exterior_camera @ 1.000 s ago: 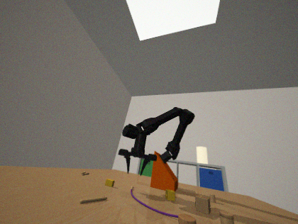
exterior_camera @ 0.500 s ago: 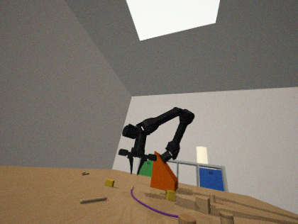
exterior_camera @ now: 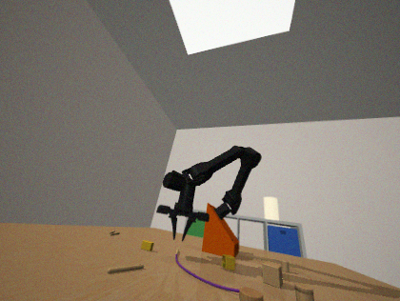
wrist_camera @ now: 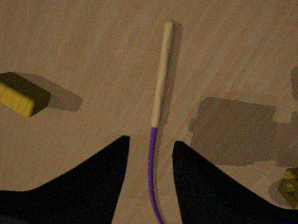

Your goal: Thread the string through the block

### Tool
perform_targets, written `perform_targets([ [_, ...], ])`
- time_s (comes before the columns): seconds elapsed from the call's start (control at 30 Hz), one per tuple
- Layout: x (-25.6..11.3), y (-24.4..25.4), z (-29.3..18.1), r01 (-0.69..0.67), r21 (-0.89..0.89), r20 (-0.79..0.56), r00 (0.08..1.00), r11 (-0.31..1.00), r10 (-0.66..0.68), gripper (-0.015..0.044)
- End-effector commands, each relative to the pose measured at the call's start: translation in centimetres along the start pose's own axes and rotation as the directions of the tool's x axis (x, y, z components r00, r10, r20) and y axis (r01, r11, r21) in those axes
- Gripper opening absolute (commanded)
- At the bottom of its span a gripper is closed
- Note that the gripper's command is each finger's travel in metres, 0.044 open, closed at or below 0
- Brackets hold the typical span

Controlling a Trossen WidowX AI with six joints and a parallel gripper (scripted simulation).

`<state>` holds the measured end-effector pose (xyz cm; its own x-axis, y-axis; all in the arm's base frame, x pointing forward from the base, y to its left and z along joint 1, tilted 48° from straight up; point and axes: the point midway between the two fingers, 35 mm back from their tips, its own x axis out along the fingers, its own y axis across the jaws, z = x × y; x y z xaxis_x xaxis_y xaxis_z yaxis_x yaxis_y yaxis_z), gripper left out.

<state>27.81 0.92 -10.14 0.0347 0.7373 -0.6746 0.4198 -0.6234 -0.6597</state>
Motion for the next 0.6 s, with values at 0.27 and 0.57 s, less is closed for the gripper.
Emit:
perform_targets([
  [0.27, 2.2, -0.2, 0.1, 0.008, 0.005, 0.003, 1.000, 1.000, -0.008, 0.0123],
  [0.57, 3.7, -0.4, 0.2, 0.011, 0.004, 0.003, 1.000, 1.000, -0.011, 0.0123],
])
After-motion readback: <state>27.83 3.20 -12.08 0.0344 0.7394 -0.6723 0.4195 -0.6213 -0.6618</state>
